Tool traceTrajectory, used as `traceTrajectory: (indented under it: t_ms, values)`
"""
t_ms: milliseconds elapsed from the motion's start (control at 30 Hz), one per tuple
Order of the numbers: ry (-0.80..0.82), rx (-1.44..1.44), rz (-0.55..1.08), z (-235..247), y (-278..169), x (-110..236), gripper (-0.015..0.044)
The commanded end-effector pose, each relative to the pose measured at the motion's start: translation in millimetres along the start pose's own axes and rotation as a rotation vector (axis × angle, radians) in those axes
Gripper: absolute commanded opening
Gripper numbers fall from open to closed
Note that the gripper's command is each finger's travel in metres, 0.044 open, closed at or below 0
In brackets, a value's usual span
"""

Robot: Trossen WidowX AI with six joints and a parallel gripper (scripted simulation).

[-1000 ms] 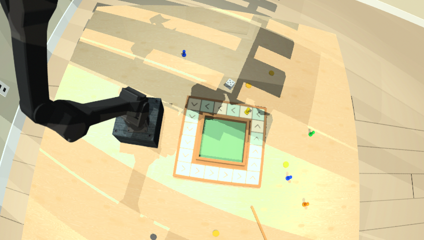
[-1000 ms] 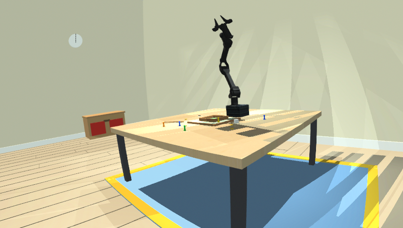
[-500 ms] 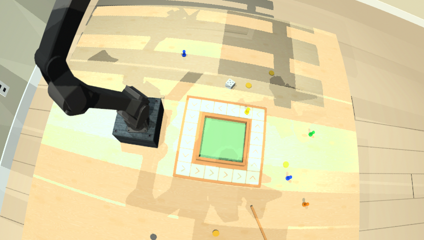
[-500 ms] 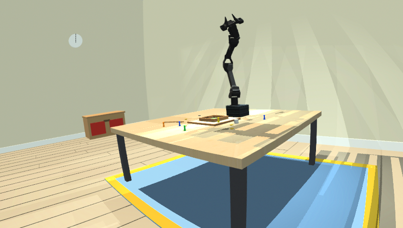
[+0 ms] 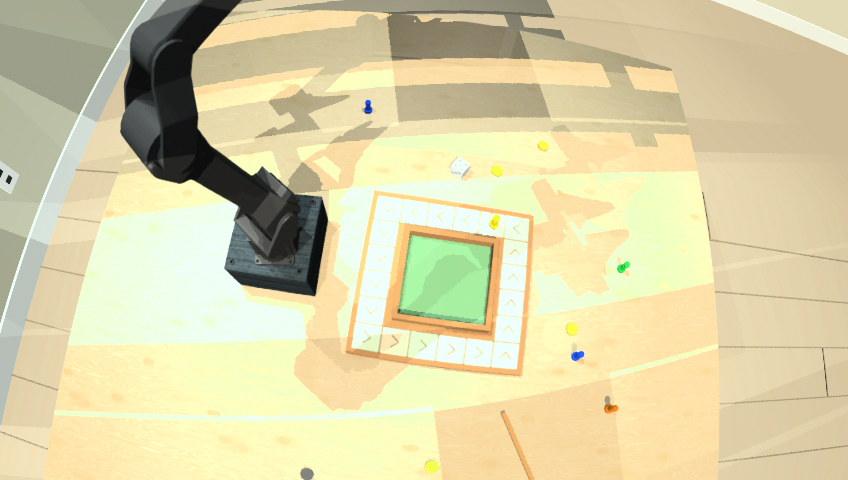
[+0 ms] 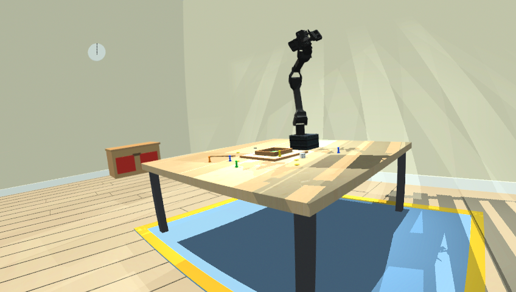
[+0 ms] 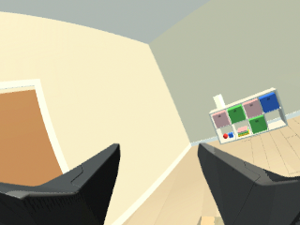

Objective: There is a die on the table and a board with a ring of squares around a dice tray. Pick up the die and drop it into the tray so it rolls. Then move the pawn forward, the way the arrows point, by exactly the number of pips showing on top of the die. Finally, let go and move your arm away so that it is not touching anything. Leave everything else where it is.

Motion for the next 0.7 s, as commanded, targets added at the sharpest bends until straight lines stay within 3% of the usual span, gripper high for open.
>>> traceTrajectory:
  t_ms: [0, 333, 667]
  values:
    - [-0.015, -0.011, 0.172, -5, -62, -21, 0.0275]
    - [-0.132, -0.1, 0.634, -38, -217, -35, 0.0275]
    - [-0.404, -0.247, 1.101, -93, -356, 7, 0.0275]
Point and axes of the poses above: the point midway between the two fingers, 35 mm back from their tips, its own x axis back along the fingers, its own z axis across the jaws, y = z × x, the point moved 4 cm from there along x, back along the fingers, and after that the axes turned 12 degrees about x, right-handed, at the moved point
